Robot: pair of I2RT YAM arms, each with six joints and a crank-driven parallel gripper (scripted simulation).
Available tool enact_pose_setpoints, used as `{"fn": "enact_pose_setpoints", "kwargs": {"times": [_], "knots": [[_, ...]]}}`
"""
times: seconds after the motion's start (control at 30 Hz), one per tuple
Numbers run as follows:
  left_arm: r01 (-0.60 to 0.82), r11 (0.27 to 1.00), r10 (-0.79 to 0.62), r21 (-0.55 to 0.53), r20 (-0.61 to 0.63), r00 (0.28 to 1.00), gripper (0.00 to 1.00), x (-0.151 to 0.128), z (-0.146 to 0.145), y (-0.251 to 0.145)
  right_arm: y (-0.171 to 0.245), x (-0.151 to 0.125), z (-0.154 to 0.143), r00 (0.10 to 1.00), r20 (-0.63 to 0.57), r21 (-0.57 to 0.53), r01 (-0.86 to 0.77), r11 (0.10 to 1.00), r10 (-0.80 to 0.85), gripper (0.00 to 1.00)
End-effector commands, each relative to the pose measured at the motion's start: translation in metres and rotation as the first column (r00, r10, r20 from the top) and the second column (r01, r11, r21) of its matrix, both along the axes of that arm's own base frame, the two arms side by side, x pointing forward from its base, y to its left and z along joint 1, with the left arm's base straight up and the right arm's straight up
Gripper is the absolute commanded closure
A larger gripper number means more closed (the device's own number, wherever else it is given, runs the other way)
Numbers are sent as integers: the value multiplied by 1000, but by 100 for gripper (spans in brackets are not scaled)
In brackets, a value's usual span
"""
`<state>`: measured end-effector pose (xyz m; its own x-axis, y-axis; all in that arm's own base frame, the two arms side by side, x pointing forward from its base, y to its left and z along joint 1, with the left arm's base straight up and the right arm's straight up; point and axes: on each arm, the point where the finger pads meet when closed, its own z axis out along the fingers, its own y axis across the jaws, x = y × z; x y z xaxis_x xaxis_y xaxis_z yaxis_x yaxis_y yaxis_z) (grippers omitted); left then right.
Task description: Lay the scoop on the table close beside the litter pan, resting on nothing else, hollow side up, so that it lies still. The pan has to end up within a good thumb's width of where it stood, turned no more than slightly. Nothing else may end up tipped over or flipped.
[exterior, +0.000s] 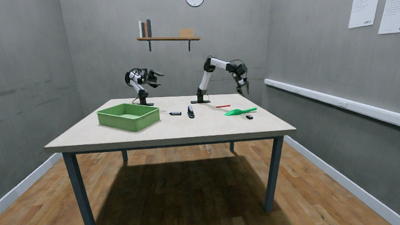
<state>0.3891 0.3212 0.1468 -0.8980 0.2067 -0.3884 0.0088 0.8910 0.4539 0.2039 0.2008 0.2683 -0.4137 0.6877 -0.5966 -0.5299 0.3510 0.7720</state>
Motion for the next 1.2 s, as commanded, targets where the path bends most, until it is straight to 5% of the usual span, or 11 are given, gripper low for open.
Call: {"fn": "enact_pose_setpoints", "kwargs": {"times": [0.0, 0.3, 0.37, 0.57, 0.87, 1.07, 1.17], "knots": [[179, 983, -165, 46, -223, 961, 51, -11, -1, 19, 1, -1, 21, 998, 61, 48, -5, 999, 2, 0], [488, 873, -425, 0, -490, 761, 51, -7, -29, 42, 2, -1, 14, 999, 41, 28, -9, 1000, 7, 0], [488, 873, -425, 0, -490, 761, 51, -7, -29, 42, 2, -1, 14, 999, 41, 28, -9, 1000, 7, 0], [690, 713, -591, -123, -634, 498, 51, -4, -53, 56, 1, 0, 6, 1000, 18, 2, -8, 1000, 8, 0], [816, 505, -700, -282, -687, 196, 51, 2, -85, 67, 1, -1, 5, 1000, 15, -1, -10, 1000, 10, 0], [833, 438, -719, -336, -688, 101, 51, 4, -97, 71, 1, 0, 5, 1000, 14, 1, -5, 1000, 5, 0], [829, 446, -722, -338, -683, 111, 51, 4, -104, 72, 1, 0, 5, 1000, 14, 1, -5, 1000, 5, 0]]}}
